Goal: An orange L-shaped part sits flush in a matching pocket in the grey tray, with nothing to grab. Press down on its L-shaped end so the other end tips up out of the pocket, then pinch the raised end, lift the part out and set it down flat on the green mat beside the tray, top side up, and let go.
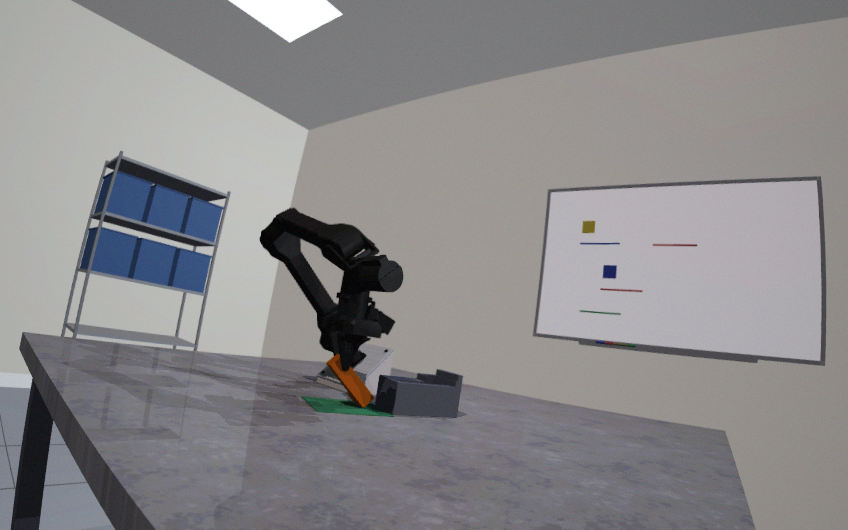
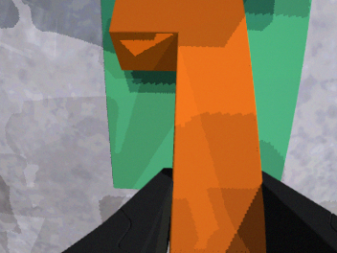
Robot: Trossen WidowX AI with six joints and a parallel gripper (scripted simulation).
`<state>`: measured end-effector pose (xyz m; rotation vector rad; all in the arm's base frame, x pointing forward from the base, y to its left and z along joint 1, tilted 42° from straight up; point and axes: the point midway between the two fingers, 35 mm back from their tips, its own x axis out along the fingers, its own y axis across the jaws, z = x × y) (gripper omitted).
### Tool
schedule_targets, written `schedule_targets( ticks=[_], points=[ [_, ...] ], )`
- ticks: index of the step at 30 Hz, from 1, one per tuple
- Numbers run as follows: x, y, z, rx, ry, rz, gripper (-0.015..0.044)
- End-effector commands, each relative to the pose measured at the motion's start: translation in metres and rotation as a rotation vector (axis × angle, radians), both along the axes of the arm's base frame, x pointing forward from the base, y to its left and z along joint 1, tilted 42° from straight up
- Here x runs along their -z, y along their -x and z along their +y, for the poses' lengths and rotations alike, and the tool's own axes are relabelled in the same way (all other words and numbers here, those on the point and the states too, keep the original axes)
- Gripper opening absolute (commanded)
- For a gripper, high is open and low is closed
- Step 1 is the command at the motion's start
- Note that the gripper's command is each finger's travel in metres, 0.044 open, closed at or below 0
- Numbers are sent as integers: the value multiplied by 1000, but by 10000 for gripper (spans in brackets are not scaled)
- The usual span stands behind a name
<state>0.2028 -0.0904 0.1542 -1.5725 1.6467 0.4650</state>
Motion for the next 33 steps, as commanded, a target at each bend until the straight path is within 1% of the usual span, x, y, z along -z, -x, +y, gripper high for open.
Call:
schedule_targets(
  ticks=[1,12,13,33],
  points=[
    [0,0,0,0,0,0,105],
    [0,0,0,0,0,0,394],
    [0,0,0,0,0,0,400],
    [0,0,0,0,0,0,400]
  ],
)
